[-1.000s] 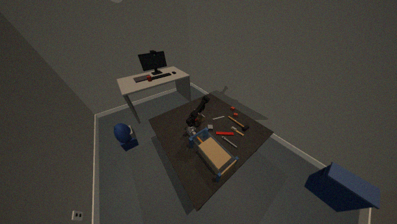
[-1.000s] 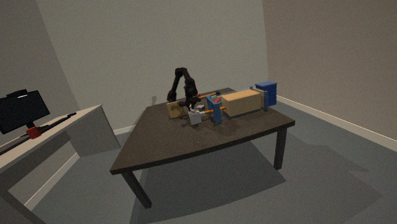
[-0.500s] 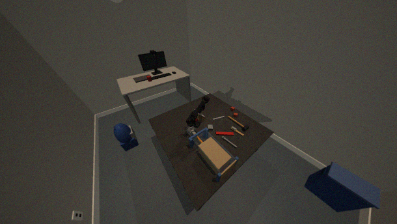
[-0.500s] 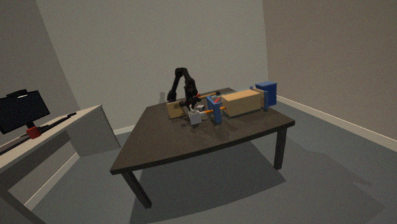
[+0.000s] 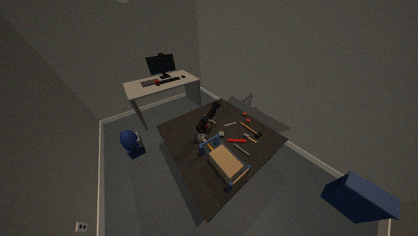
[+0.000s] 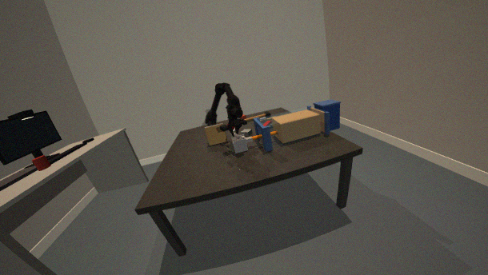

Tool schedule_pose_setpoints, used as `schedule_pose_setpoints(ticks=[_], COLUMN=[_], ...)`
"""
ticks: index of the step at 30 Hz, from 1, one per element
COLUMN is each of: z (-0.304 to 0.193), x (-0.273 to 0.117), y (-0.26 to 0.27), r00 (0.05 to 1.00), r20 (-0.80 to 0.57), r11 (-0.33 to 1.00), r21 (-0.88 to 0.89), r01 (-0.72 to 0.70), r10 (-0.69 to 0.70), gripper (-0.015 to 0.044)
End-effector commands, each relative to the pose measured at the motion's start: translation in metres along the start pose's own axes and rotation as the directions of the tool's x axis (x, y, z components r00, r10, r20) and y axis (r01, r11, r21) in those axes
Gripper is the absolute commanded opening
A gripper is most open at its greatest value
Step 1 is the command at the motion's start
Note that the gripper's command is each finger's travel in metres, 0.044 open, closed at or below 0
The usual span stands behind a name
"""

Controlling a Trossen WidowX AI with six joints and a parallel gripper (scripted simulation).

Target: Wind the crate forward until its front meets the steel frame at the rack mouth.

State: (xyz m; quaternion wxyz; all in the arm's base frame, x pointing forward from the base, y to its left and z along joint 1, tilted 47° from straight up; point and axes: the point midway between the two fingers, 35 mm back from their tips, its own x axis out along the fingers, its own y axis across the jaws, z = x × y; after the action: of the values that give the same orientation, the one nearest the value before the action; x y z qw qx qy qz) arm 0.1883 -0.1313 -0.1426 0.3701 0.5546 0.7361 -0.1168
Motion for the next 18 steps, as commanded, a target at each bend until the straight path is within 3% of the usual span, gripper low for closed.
schedule_pose_setpoints(ticks=[1,18], z=[0.0006,0.0004], x=[0.0041,0.0042], y=[-0.0033,-0.0016], r00=[1.000,1.000], r20=[0.002,0.000], r11=[0.999,1.000], r21=[-0.051,-0.021], r01=[0.011,0.009], r10=[-0.011,-0.009], gripper=[0.0000,0.0000])
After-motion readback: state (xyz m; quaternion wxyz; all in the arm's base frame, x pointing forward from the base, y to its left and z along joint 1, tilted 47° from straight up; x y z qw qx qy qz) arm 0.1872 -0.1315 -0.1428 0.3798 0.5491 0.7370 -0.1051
